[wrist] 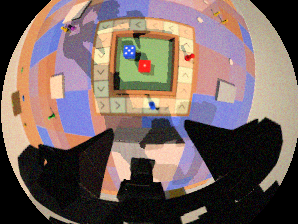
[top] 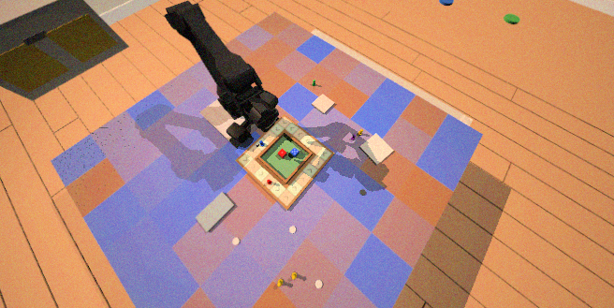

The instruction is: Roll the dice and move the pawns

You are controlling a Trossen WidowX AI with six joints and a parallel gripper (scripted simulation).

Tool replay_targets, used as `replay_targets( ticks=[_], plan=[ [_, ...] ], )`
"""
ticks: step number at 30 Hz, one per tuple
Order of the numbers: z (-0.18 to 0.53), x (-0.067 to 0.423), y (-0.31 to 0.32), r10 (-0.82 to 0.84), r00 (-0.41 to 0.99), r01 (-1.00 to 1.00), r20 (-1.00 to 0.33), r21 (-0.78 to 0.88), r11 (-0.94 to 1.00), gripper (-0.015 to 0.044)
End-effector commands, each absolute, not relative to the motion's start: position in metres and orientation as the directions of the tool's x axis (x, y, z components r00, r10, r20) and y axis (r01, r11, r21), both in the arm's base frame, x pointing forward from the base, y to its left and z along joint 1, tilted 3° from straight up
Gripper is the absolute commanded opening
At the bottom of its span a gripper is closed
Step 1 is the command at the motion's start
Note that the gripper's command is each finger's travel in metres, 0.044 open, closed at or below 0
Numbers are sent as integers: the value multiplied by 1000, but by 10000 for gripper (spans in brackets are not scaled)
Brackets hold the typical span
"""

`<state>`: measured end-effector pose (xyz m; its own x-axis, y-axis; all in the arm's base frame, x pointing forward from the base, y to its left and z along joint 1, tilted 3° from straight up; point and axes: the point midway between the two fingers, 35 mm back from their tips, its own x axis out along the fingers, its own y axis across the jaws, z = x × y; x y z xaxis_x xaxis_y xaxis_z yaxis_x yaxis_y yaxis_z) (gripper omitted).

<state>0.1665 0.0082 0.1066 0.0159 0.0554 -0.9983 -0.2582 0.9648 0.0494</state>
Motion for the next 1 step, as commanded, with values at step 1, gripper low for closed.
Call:
replay_targets(
  ticks=[1],
  plan=[
    [107,167,8,55,16,-258,-998,49,965,440]
  ],
)
